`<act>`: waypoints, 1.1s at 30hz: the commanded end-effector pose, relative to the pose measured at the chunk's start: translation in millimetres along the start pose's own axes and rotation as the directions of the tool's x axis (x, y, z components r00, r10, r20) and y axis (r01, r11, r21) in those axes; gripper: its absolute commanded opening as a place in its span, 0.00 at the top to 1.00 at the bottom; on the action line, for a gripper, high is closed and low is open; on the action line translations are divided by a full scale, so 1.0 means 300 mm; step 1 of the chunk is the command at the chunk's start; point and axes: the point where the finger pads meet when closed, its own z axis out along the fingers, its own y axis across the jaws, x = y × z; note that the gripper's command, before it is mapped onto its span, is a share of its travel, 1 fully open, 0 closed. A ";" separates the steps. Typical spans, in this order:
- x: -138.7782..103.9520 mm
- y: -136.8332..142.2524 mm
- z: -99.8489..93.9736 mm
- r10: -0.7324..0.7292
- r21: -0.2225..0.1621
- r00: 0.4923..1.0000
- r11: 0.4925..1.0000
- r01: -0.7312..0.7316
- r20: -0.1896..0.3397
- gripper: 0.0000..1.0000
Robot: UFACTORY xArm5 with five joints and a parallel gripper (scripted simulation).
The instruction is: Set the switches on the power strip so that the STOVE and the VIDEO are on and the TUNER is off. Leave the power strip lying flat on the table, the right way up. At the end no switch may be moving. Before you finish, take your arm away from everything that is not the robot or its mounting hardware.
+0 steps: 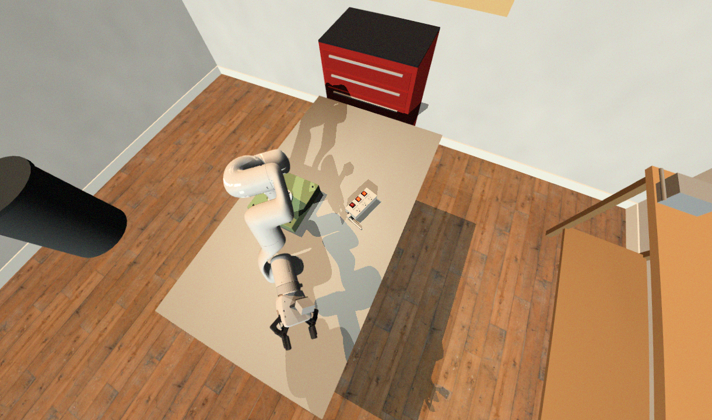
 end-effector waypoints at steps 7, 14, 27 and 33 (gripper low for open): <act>0.006 0.005 0.001 0.000 -0.002 1.000 1.000 0.000 -0.003 0.00; 0.006 0.005 0.001 0.000 -0.002 1.000 1.000 0.000 -0.003 0.00; 0.006 0.005 0.001 0.000 -0.002 1.000 1.000 0.000 -0.003 1.00; 0.006 0.005 0.001 0.000 -0.002 1.000 1.000 0.000 -0.003 1.00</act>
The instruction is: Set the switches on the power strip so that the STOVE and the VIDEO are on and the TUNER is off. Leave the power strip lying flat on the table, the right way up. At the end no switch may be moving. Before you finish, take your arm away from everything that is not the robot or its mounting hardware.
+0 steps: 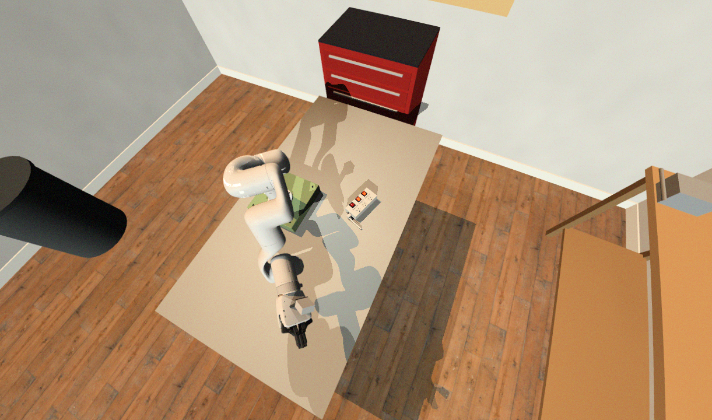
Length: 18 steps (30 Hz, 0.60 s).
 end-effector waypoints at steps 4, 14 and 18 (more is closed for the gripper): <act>0.006 0.005 0.001 0.000 -0.003 1.000 1.000 0.000 -0.003 1.00; 0.019 -0.023 0.000 0.007 0.017 1.000 1.000 -0.007 0.001 1.00; 0.047 -0.082 -0.002 0.021 0.059 1.000 0.998 -0.022 0.011 1.00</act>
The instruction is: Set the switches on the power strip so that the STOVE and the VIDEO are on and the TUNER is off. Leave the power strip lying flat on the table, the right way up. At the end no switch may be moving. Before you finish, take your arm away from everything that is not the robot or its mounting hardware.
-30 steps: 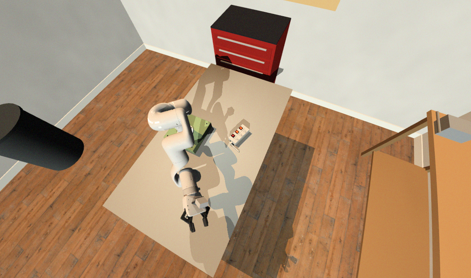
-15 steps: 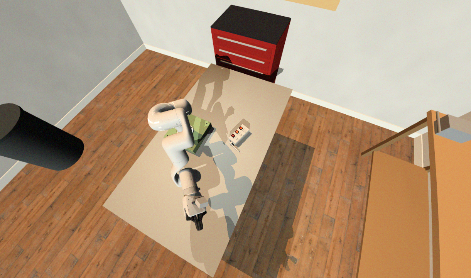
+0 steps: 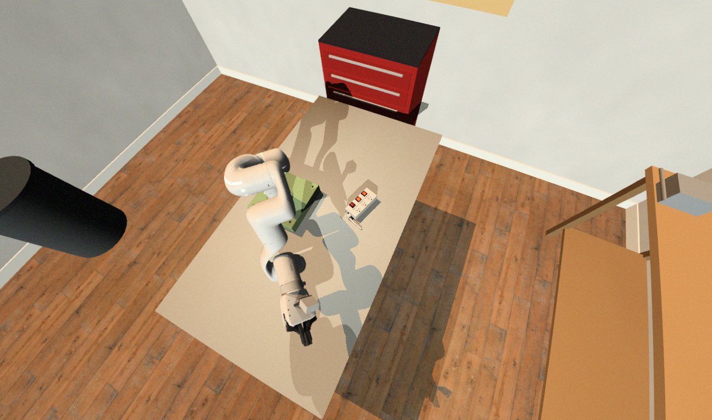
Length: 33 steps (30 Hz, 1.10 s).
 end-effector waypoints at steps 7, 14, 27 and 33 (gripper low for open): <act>0.128 -0.277 -0.033 0.054 0.189 0.997 0.980 -0.063 0.056 1.00; 0.231 -0.564 -0.134 0.070 0.369 0.988 0.922 -0.118 0.141 1.00; 0.318 -0.885 -0.343 0.029 0.549 0.966 0.818 -0.171 0.257 1.00; 0.350 -1.082 -0.540 -0.040 0.649 0.941 0.733 -0.202 0.337 1.00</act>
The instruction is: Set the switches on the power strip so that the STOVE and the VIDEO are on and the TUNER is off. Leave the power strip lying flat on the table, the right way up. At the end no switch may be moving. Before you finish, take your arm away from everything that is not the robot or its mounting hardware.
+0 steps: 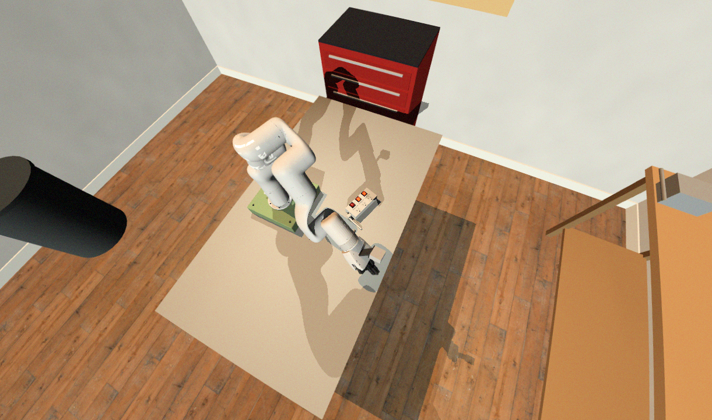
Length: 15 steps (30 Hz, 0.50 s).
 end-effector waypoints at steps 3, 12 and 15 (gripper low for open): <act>-0.033 -0.282 -0.055 -0.011 0.130 0.993 0.992 -0.004 0.114 1.00; -0.113 -0.526 -0.143 -0.053 0.231 0.971 0.973 -0.002 0.234 1.00; -0.163 -0.631 -0.196 -0.082 0.271 0.953 0.963 -0.001 0.292 1.00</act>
